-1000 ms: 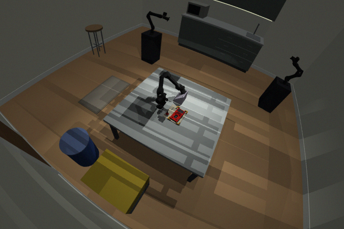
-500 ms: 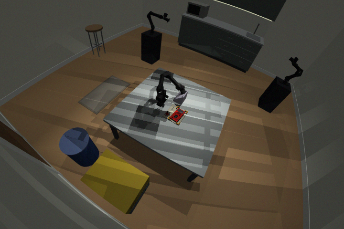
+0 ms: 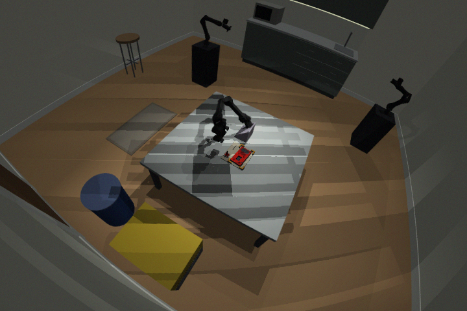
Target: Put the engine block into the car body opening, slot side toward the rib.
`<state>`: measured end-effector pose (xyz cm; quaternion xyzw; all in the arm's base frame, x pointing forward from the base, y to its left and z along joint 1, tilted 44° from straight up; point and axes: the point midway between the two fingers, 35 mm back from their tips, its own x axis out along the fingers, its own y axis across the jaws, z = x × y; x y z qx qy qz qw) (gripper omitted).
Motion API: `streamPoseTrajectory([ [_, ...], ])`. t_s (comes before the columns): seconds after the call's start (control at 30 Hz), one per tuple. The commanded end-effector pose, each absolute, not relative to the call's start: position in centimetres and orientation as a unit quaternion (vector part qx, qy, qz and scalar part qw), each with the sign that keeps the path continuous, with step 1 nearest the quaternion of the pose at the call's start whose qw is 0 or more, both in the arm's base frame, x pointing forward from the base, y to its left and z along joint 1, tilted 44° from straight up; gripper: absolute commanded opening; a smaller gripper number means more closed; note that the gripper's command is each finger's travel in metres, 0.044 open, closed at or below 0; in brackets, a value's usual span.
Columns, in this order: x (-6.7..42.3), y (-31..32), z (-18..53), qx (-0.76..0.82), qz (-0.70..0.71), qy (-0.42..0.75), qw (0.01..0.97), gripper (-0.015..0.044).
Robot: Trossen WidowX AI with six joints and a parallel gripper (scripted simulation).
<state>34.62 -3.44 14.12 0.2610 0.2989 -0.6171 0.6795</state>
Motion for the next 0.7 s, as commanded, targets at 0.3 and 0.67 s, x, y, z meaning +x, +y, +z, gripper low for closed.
streamPoseTrajectory([
  [0.3,35.7,-1.5,10.9,0.177,-0.574,0.372,0.707,0.0],
  [0.67,35.9,0.3,7.7,0.09,-0.528,0.435,0.724,0.0],
])
